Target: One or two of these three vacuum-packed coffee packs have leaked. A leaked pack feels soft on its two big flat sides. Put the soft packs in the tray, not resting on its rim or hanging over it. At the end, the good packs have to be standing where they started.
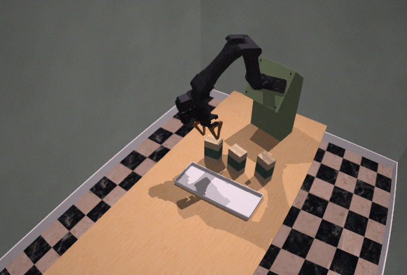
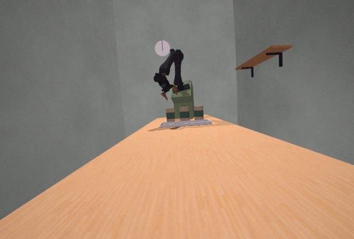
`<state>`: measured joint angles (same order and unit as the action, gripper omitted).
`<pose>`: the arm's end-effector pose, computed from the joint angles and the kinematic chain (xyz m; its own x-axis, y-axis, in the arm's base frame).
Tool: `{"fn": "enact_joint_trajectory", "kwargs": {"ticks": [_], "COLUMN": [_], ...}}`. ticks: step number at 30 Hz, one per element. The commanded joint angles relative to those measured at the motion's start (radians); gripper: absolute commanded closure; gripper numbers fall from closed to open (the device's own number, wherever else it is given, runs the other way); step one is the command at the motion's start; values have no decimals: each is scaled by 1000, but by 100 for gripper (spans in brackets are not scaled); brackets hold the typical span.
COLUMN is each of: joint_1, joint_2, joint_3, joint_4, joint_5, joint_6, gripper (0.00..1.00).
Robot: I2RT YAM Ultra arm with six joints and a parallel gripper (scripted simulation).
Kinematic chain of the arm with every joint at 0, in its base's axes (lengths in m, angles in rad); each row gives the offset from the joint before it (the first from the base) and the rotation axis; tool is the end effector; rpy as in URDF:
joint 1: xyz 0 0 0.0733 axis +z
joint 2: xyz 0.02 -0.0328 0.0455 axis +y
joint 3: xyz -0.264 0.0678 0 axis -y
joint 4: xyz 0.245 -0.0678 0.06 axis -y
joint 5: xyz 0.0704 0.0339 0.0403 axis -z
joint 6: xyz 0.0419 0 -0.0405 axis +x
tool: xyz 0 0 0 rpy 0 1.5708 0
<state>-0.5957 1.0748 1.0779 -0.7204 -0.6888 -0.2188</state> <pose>0.1947 -0.0985 0.3441 -0.5391 0.1630 -0.8263 -0.0823 0.9662 0.2443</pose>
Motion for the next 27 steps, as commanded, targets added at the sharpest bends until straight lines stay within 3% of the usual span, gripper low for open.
{"fn": "enact_joint_trajectory", "kwargs": {"ticks": [1, 7, 13, 20, 27], "joint_1": [13, 15, 23, 30, 40], "joint_2": [-41, -68, -85, -122, -149], "joint_3": [-38, -114, -147, -241, -302], "joint_4": [57, 110, 139, 209, 257], "joint_5": [47, 116, 153, 242, 306], "joint_6": [147, 388, 481, 768, 953], "gripper": [0, 0, 0, 0, 0]}}
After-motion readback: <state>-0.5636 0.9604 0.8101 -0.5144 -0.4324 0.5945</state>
